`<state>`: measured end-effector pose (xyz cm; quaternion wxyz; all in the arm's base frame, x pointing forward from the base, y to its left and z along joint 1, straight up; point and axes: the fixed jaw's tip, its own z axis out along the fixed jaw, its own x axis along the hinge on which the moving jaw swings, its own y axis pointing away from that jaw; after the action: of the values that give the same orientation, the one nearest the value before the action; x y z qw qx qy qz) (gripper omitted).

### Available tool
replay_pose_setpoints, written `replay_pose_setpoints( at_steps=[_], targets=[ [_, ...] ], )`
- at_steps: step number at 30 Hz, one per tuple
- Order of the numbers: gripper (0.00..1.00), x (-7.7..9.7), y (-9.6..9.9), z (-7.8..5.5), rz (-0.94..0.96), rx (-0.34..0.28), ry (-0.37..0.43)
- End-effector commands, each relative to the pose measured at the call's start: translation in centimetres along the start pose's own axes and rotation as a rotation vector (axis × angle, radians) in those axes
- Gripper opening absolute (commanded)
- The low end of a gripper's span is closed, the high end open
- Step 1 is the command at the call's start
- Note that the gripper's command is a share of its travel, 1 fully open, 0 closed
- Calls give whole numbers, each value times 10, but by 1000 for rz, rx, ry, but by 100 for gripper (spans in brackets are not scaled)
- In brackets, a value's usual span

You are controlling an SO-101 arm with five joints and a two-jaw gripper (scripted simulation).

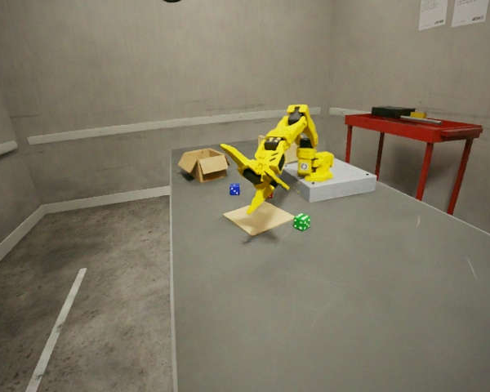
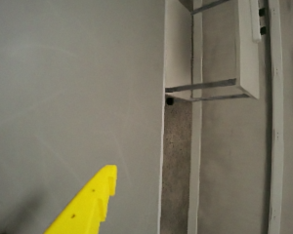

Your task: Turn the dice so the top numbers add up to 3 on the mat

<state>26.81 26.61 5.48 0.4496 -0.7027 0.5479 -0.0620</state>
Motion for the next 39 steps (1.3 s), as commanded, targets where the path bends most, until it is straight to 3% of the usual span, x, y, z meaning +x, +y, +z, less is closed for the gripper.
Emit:
replay_pose_setpoints(
  at_steps=[1, 24, 32, 34, 39],
  targets=[
    [100, -1, -2, -1, 1, 5, -4],
    [99, 4, -3, -2, 24, 6, 9],
    [93, 39, -11, -11, 185, 19, 92],
    [93, 39, -11, -11, 185, 19, 92],
    [86, 78, -16, -24, 377, 43, 187]
  ],
)
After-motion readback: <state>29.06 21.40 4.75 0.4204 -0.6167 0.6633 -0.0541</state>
